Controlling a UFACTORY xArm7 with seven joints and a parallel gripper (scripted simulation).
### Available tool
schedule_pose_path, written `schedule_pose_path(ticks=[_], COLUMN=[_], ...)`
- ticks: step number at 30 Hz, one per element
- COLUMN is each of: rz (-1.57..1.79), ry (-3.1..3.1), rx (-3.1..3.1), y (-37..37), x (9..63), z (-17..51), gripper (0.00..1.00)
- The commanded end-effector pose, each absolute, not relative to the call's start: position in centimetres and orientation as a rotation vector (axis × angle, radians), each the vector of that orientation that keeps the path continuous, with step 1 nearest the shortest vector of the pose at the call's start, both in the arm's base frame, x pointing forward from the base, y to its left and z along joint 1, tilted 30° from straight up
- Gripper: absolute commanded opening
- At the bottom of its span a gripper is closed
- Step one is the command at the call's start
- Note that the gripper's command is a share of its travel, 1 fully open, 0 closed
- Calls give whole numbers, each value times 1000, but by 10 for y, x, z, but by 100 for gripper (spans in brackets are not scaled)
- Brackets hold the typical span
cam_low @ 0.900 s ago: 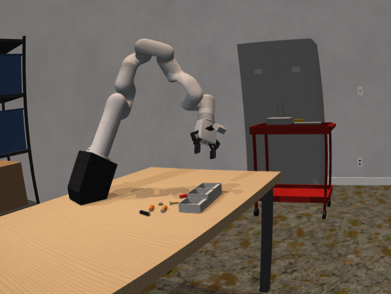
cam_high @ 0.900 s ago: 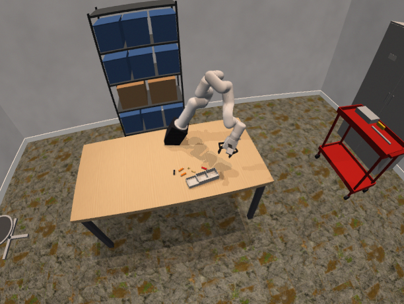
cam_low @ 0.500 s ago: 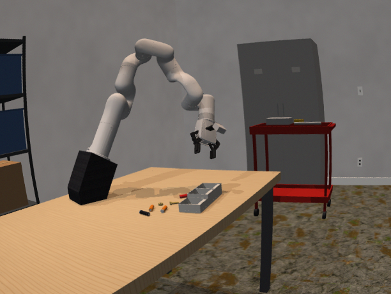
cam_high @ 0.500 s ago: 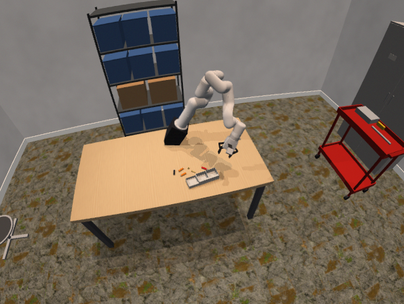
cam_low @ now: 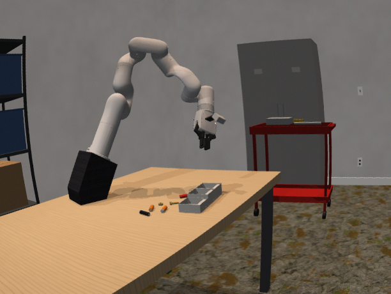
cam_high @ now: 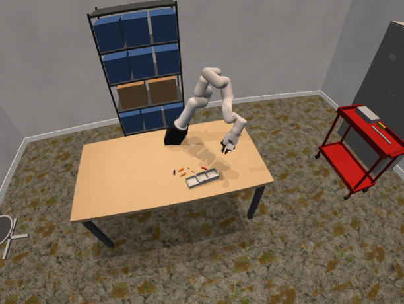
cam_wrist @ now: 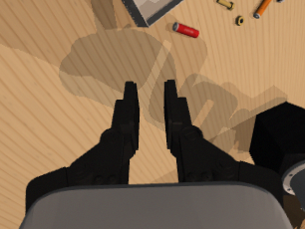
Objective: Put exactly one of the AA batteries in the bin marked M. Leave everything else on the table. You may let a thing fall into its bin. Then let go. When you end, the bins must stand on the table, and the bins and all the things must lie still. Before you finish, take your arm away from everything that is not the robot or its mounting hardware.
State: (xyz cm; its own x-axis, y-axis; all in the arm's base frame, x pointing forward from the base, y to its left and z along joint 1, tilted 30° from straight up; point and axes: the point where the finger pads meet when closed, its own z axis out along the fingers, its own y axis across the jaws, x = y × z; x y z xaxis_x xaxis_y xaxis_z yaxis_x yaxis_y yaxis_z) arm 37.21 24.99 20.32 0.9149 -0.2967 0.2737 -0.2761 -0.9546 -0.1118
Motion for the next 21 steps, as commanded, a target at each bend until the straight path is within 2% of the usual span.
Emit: schedule_pose_path(ticks=[1,21], rz=[-445,-205], ry=[451,297], rx=[-3005,-3030], y=[239,183], x=[370,383], z=[223,180], gripper=[7,7])
